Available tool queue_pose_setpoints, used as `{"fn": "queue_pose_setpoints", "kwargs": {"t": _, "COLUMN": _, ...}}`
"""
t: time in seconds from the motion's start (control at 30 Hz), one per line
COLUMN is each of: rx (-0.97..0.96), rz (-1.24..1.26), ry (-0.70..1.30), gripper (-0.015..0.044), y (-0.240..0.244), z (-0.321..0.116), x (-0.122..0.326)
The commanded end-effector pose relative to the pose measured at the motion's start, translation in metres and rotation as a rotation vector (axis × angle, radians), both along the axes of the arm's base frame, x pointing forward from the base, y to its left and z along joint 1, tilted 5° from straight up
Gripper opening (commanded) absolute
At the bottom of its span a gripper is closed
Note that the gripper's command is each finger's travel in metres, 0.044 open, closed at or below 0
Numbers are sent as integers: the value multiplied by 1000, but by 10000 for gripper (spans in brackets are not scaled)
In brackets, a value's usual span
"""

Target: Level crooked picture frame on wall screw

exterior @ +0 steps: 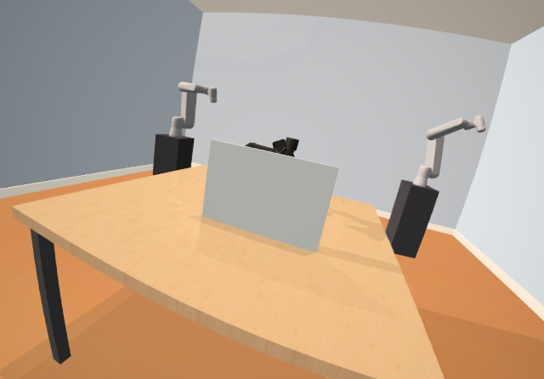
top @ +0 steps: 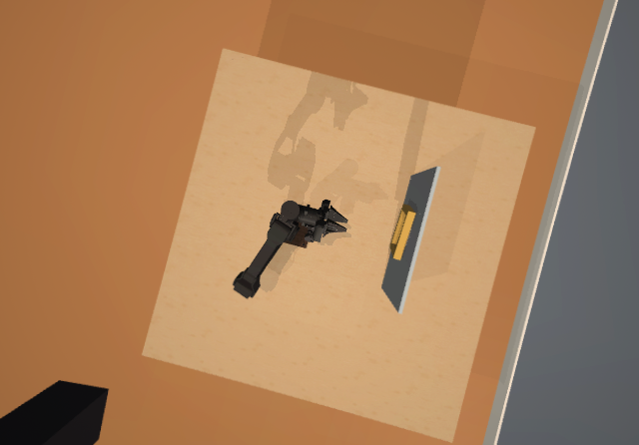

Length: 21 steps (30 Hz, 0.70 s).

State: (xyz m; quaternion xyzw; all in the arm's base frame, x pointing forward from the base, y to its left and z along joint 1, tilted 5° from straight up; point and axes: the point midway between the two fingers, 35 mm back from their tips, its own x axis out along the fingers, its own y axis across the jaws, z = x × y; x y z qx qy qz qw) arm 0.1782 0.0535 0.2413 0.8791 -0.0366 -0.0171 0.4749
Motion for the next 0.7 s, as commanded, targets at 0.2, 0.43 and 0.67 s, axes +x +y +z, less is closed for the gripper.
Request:
{"fn": "queue_pose_setpoints", "kwargs": {"t": 0.2, "rx": 5, "rz": -2, "ry": 0, "gripper": 260, "y": 0, "z": 0, "x": 0}}
{"fn": "queue_pose_setpoints", "kwargs": {"t": 0.43, "rx": -15, "rz": 0, "ry": 1, "gripper": 260, "y": 3, "z": 0, "x": 4}}
{"fn": "queue_pose_setpoints", "kwargs": {"t": 0.67, "rx": -171, "rz": -3, "ry": 8, "gripper": 260, "y": 21, "z": -13, "x": 53}}
